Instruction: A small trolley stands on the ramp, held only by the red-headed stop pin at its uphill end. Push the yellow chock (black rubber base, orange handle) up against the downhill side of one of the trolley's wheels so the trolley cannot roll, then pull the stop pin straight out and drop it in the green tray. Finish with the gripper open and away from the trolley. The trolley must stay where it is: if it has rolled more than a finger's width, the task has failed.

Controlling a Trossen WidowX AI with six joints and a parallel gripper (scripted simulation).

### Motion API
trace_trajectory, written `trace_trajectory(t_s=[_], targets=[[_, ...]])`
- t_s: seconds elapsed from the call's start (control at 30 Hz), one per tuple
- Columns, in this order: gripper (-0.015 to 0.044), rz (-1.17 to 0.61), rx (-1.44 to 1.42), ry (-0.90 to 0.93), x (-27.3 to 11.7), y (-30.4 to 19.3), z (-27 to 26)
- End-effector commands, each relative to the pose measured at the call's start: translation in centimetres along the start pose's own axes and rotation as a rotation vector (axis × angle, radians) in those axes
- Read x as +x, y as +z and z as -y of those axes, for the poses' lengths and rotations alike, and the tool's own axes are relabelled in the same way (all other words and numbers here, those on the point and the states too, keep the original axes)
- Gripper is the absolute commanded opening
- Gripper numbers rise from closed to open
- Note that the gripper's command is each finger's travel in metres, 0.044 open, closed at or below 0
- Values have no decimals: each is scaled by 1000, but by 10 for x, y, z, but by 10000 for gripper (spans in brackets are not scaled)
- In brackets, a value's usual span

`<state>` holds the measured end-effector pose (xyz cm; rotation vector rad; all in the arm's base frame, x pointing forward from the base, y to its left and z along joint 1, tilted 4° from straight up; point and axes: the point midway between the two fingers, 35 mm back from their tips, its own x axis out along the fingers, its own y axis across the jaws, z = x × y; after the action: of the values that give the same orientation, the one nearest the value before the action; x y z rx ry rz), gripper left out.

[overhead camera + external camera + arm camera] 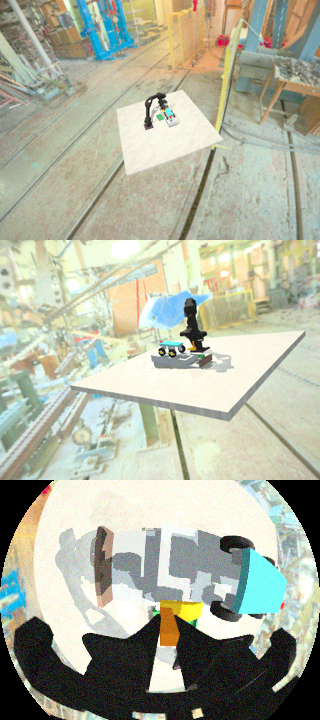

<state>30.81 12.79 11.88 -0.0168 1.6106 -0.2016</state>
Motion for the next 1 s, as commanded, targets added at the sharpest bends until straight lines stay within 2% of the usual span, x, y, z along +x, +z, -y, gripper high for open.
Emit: trace_trajectory(t_s=[0.0, 0.23, 0.97], targets=[[0, 2, -4, -3, 10, 0, 1], [0, 2, -4, -3, 28, 1, 2], [0, 2, -3, -5, 28, -1, 20]])
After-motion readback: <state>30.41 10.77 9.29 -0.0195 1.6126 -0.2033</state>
